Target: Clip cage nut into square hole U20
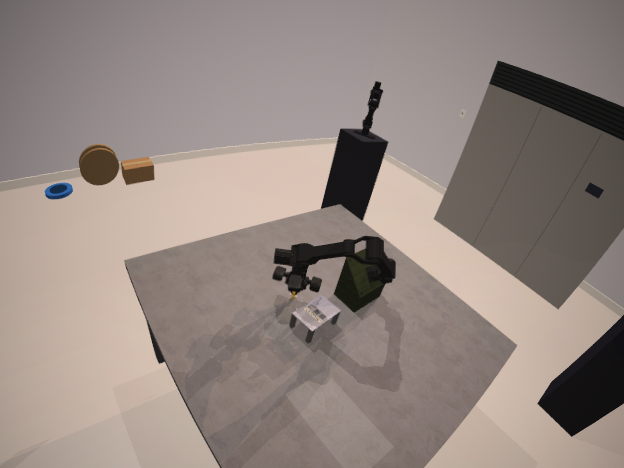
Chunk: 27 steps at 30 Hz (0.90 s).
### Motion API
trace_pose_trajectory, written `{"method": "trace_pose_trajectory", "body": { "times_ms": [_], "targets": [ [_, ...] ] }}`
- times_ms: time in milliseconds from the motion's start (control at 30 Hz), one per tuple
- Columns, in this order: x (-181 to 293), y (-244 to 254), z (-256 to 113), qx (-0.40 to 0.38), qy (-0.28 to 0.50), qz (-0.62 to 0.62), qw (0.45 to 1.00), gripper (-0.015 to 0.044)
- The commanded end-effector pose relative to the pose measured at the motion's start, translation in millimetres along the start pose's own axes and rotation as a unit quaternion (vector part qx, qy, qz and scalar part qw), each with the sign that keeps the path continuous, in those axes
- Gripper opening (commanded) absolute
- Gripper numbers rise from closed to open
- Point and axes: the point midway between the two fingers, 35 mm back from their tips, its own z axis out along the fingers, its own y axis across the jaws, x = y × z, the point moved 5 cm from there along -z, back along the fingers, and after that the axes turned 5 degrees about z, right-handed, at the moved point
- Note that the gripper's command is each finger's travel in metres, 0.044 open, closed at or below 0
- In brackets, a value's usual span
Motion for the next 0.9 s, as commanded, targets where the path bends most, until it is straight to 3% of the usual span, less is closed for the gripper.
{"method": "trace_pose_trajectory", "body": {
  "times_ms": [0, 133, 500, 700, 867],
  "targets": [
    [-0.2, 0.3, 0.7, -0.001, -0.003, 0.002, 1.000, 0.0036],
    [-2.6, -1.3, -2.6, 0.009, -0.002, -0.001, 1.000, 0.0036],
    [0.4, -0.6, -65.7, 0.002, -0.002, 0.002, 1.000, 0.0036],
    [1.0, 0.0, -71.8, 0.000, -0.002, 0.003, 1.000, 0.0036],
    [1.7, -0.7, -100.9, 0.001, -0.001, 0.003, 1.000, 0.0036]
  ]
}}
